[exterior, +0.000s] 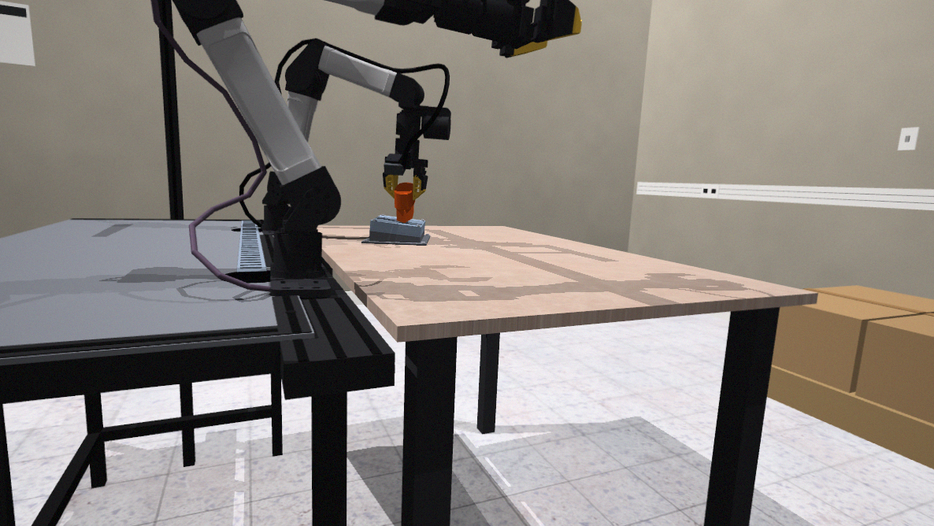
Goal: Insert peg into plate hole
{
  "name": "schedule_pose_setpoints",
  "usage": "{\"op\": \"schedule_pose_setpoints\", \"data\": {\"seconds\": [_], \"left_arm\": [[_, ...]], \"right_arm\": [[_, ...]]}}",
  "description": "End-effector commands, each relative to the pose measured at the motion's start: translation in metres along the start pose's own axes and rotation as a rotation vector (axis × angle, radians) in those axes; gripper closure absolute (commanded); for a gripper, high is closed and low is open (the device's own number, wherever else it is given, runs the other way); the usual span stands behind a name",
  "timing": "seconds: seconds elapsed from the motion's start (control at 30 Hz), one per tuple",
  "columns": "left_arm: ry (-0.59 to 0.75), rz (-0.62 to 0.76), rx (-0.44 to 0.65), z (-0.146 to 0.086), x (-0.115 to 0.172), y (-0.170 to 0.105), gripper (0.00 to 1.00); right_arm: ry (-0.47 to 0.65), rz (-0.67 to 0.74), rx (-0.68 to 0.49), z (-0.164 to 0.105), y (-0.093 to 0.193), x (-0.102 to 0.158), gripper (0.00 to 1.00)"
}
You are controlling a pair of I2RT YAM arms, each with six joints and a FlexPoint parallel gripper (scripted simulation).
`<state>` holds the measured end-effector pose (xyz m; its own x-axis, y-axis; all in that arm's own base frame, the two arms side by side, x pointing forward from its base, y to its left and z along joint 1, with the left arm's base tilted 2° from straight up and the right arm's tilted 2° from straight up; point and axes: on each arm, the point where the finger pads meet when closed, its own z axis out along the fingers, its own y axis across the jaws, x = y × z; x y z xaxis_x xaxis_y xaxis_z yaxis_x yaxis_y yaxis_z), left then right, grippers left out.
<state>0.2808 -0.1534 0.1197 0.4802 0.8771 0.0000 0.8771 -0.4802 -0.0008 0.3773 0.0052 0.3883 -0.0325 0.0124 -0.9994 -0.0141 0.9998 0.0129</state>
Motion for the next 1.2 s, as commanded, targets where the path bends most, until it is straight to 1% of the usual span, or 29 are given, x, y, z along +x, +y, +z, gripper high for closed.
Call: {"op": "schedule_pose_setpoints", "data": {"seconds": [0.0, 0.53, 0.57, 0.6, 0.63, 0.7, 0.73, 0.8, 0.97, 1.03, 1.17], "left_arm": [[-0.001, -0.002, -0.017, -0.004, 0.000, 0.002, 0.97], [-0.001, -0.002, -0.017, -0.004, 0.000, 0.002, 0.97], [-0.001, -0.003, -0.023, -0.008, 0.001, 0.001, 0.86], [-0.001, -0.003, -0.024, -0.008, 0.001, 0.001, 0.97], [-0.001, -0.003, -0.024, -0.009, 0.001, 0.001, 1.00], [-0.001, -0.003, -0.025, -0.009, 0.001, 0.001, 1.00], [-0.001, -0.003, -0.026, -0.009, 0.001, 0.001, 0.89], [-0.001, -0.003, -0.046, -0.022, 0.001, 0.001, 0.67], [-0.001, -0.003, -0.048, -0.045, 0.001, -0.001, 0.67], [-0.001, -0.003, -0.025, -0.042, 0.001, -0.002, 0.67], [-0.001, -0.002, -0.010, -0.044, 0.002, -0.006, 0.67]], "right_arm": [[-0.020, -0.001, -0.005, -0.002, 0.001, -0.008, 0.00], [-0.020, -0.001, -0.005, -0.002, 0.001, -0.008, 0.00], [-0.020, -0.001, -0.005, -0.002, 0.001, -0.008, 0.00], [-0.021, -0.001, -0.005, -0.002, 0.001, -0.008, 0.00], [-0.022, -0.001, -0.005, -0.002, 0.001, -0.008, 0.00], [-0.023, -0.001, -0.005, -0.002, 0.001, -0.009, 0.00], [-0.024, -0.001, -0.005, -0.003, 0.001, -0.009, 0.00], [-0.014, -0.009, -0.013, -0.003, 0.003, -0.007, 0.00], [0.043, -0.070, -0.089, -0.004, 0.015, 0.007, 0.00], [0.061, -0.092, -0.120, -0.005, 0.020, 0.012, 0.00], [0.065, -0.088, -0.117, -0.006, 0.021, 0.012, 0.00]]}}
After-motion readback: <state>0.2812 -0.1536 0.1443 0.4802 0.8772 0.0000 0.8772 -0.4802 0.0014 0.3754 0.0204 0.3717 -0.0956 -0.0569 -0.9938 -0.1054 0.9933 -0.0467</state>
